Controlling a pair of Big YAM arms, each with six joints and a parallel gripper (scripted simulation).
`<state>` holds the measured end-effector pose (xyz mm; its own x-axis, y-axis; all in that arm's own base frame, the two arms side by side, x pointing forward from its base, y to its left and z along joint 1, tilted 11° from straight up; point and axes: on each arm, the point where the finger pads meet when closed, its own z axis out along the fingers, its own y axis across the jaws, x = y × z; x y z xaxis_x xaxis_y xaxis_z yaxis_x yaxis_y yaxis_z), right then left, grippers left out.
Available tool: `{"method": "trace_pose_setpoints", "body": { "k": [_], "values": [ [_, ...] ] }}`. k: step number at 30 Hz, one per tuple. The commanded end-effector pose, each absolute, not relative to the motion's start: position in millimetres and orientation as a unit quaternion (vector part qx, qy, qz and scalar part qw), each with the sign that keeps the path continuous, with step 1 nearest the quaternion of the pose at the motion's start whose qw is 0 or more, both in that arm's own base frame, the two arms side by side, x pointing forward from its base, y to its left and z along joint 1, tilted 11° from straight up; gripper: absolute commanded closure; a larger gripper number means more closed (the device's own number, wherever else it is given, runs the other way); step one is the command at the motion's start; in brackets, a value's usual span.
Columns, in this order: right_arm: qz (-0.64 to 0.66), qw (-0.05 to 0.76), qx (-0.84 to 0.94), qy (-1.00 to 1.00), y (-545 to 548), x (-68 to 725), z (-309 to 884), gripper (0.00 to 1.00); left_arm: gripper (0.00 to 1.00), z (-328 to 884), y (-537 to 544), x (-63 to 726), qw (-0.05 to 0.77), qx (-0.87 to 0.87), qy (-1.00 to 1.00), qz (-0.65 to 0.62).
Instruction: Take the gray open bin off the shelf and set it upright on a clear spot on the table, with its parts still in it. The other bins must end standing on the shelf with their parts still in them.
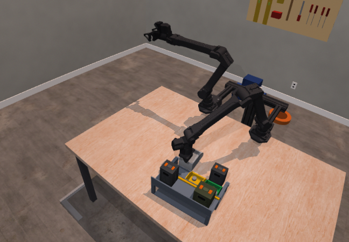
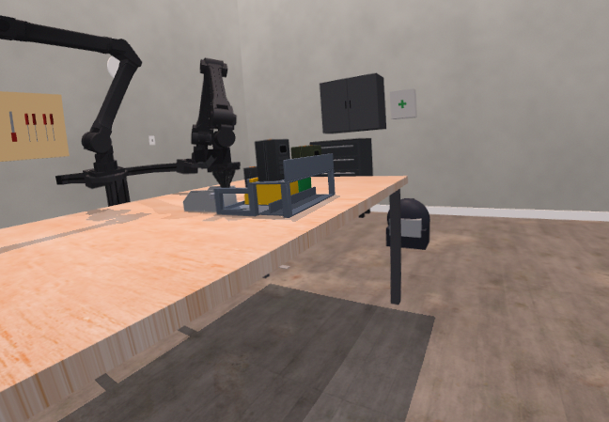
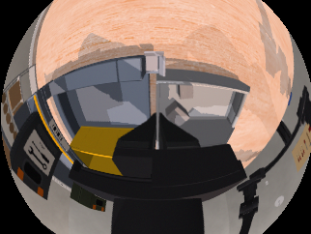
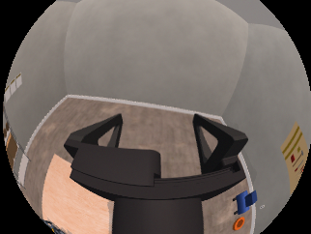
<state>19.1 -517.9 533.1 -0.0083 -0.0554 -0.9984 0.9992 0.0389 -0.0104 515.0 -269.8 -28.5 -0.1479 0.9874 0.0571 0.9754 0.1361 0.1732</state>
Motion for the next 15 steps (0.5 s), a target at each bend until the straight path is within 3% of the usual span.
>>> {"method": "trace_pose_setpoints", "body": {
  "k": [1,15],
  "values": [
    [-0.514,0.527,0.472,0.484,-511.3,12.2,543.8,0.00,1.00,-16.6,-272.3,524.6,0.048,0.655,0.750,0.084],
    [-0.514,0.527,0.472,0.484,-511.3,12.2,543.8,0.00,1.00,-21.9,-272.1,526.1,0.050,0.654,0.750,0.085]
  ]
}}
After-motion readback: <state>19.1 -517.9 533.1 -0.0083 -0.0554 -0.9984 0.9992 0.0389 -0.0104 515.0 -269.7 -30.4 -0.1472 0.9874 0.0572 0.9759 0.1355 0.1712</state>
